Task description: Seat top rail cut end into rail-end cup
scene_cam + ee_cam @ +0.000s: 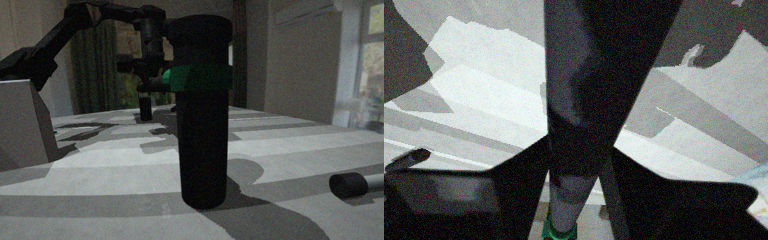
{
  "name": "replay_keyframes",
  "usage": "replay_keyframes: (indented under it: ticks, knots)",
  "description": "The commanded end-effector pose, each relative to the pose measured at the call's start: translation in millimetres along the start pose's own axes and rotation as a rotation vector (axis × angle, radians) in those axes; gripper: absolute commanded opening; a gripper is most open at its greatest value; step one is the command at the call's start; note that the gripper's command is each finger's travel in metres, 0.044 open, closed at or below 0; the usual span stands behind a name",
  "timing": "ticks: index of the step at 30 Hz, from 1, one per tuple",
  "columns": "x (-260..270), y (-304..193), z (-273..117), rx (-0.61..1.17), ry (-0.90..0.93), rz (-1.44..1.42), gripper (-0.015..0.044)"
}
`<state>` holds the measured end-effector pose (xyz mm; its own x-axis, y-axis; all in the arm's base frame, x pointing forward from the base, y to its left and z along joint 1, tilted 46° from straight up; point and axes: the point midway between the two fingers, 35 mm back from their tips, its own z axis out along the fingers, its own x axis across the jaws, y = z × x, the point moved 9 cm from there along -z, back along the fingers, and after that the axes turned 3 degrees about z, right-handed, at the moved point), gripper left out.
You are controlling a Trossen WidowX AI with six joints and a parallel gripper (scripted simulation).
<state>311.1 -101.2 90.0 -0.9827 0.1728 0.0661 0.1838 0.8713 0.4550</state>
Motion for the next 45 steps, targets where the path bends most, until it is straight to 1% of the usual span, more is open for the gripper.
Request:
replay_keyframes:
  ticks: [1,9,21,45]
  knots:
    - [-1.3,-6.7,-5.3,0.008,-0.012,0.008,0.0000]
    - [-1.1,-10.7,-5.2,0.007,-0.011,0.007,0.0000]
    - [-0.8,-25.5,4.9,-0.001,-0.001,-0.002,0.0000]
    - [-0.8,-25.7,5.0,-0.001,-0.001,-0.003,0.0000]
